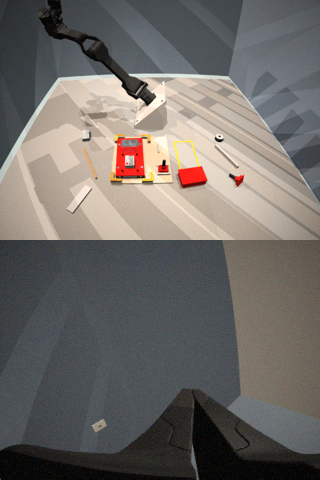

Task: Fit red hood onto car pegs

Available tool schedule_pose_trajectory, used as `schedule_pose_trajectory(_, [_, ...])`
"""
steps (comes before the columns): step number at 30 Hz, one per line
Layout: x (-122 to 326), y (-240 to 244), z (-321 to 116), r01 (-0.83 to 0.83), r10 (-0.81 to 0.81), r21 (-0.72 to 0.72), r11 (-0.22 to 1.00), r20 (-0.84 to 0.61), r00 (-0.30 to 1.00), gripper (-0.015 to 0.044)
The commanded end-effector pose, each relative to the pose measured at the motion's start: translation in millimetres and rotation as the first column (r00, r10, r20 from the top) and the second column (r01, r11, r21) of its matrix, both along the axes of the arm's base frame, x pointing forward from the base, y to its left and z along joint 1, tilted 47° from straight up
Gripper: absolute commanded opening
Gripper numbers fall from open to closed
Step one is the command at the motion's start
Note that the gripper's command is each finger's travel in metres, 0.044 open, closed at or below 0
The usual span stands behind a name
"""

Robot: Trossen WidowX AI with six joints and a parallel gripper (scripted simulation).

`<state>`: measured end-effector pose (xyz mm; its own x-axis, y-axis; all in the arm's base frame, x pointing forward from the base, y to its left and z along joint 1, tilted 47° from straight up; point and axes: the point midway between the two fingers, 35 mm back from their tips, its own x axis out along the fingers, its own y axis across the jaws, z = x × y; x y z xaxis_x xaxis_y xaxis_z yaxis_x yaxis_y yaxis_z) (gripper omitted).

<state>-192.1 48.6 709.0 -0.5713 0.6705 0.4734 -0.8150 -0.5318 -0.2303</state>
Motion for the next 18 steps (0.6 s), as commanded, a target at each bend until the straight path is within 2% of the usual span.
schedule_pose_trajectory(1, [-0.6,-0.6,-0.1,-0.003,0.003,0.0,1.0,0.0,1.0,0.0026])
schedule_pose_trajectory(6, [-19.2,-24.3,-4.4,-0.111,0.111,-0.009,0.994,-0.003,0.994,0.0157])
schedule_pose_trajectory(16, [-63.3,-122.4,-25.4,-0.467,0.468,-0.053,0.883,-0.003,0.884,0.042])
schedule_pose_trajectory(18, [-67.7,-144.4,-30.7,-0.532,0.533,-0.066,0.844,-0.002,0.846,0.044])
